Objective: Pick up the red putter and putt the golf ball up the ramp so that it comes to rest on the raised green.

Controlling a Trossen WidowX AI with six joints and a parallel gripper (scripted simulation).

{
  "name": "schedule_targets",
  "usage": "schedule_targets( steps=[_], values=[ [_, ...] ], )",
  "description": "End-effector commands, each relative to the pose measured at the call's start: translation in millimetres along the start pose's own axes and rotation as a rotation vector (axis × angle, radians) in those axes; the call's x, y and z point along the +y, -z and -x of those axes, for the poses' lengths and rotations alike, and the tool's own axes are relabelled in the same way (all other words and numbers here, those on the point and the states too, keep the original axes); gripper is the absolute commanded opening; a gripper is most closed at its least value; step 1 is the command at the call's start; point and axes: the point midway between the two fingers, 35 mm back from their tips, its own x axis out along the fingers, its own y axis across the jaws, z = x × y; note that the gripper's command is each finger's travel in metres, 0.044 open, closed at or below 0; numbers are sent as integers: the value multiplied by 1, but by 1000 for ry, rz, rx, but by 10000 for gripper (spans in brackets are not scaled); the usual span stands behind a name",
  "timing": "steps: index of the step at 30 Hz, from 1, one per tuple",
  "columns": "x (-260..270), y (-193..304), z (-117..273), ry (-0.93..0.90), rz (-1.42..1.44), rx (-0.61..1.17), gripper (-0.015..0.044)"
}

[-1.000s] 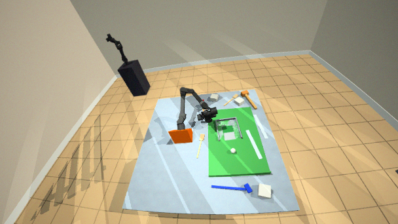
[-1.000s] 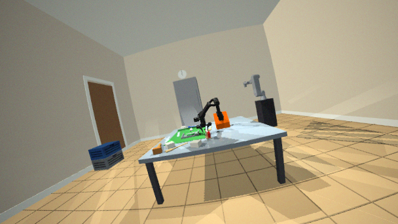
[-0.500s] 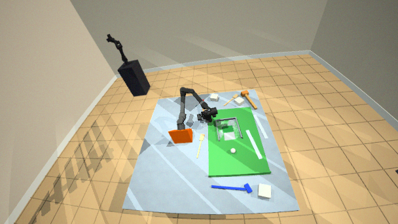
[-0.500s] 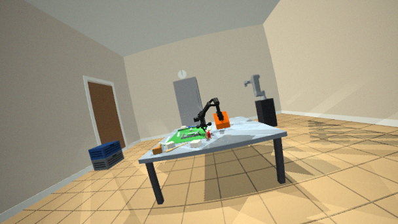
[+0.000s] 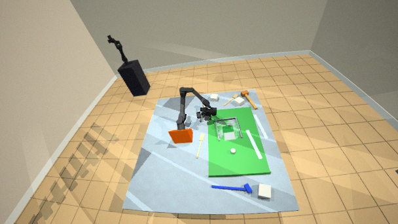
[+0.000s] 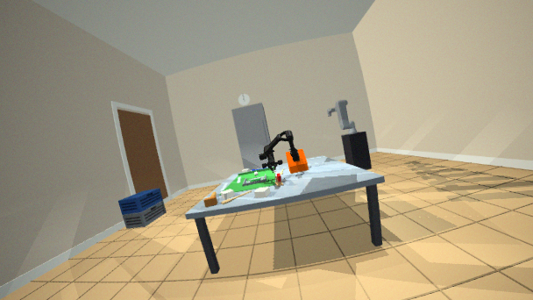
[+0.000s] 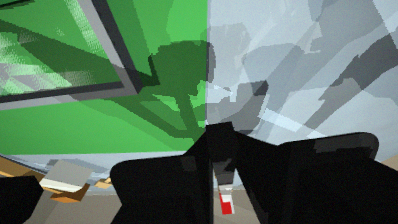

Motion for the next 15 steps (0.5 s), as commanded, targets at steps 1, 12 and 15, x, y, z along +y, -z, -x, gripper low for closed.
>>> schedule_targets(
  steps=[1, 12, 15],
  values=[
    [3, 7, 13, -20, -12, -1, 0],
    [-1, 29, 45, -33, -48, -4, 0],
    [-2, 37, 53, -35, -57, 1, 0]
  ],
)
